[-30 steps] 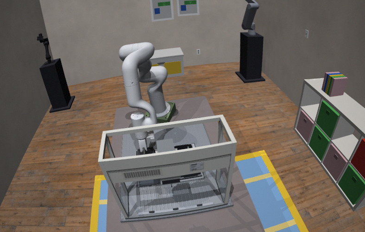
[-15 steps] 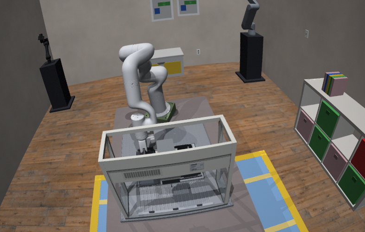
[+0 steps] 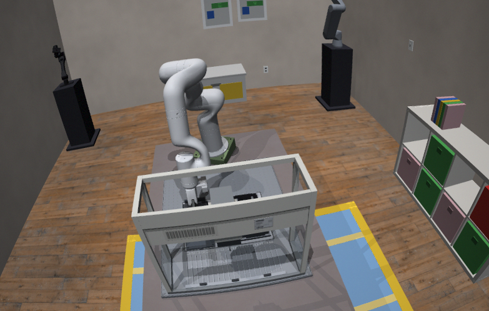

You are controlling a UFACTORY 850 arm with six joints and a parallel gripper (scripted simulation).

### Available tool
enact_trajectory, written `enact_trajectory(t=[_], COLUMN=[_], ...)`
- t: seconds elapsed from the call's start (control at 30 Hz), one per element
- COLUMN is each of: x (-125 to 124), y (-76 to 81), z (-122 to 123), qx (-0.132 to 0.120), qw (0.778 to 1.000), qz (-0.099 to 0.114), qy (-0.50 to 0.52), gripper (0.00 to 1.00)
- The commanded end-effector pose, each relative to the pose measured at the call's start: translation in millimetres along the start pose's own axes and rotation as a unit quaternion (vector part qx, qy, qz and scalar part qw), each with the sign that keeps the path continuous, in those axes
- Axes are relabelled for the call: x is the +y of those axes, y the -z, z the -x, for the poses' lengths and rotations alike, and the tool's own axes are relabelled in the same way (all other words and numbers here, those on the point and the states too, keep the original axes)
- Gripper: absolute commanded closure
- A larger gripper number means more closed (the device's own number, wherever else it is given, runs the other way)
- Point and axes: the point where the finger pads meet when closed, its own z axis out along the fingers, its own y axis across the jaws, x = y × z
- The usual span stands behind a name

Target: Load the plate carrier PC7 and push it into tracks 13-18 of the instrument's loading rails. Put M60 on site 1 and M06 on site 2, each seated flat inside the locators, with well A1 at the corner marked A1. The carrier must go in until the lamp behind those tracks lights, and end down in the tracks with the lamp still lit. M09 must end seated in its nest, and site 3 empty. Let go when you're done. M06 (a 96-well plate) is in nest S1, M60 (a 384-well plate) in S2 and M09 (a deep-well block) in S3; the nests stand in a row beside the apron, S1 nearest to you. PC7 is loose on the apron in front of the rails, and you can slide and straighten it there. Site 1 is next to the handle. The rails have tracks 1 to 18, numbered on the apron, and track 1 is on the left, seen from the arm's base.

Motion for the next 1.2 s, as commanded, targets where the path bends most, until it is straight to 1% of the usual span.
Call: enact_trajectory(t=[0.0, 0.23, 0.27, 1.17], x=[0.7, 0.7, 0.7, 0.7], y=[0.3, 0.3, -0.3, -0.3], z=[0.2, 0.2, 0.2, 0.2], qx=[0.0, 0.0, 0.0, 0.0], qw=[1.0, 1.0, 1.0, 1.0], qz=[0.001, 0.001, 0.001, 0.001], qy=[0.0, 0.0, 0.0, 0.0], gripper=[1.0, 1.0, 0.0, 0.0])
